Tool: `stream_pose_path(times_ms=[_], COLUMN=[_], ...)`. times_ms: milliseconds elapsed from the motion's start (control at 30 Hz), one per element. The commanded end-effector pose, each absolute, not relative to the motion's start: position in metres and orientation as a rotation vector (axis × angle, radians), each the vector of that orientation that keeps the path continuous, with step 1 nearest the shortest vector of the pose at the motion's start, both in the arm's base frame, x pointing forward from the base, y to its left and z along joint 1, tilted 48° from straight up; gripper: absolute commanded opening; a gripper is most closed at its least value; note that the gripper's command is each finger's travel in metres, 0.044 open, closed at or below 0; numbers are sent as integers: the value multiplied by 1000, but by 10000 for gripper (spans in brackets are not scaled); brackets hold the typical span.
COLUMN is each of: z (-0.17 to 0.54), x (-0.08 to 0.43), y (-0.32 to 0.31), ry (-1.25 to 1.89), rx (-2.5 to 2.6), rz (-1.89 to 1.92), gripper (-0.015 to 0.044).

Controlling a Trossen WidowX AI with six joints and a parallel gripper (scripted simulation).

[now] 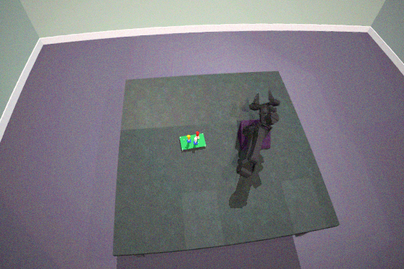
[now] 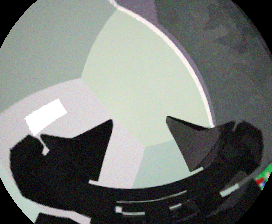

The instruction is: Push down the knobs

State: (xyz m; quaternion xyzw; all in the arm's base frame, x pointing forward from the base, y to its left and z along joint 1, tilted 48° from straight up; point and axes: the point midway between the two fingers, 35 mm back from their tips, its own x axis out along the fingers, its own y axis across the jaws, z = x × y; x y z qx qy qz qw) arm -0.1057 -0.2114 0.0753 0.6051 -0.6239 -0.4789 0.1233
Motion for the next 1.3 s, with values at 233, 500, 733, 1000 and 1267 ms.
stream_pose_path(times_ms=[233,500,733,1000,1267], z=[75,75,75,74,72], x=[-90,-69,-49,-25,0], y=[-223,-236,-246,-255,-261], ry=[-1551,-1207,-908,-581,-285], rx=[1806,1823,1808,1761,1693], rz=[-1484,-1544,-1554,-1520,-1446], gripper=[190,0,0,0,0])
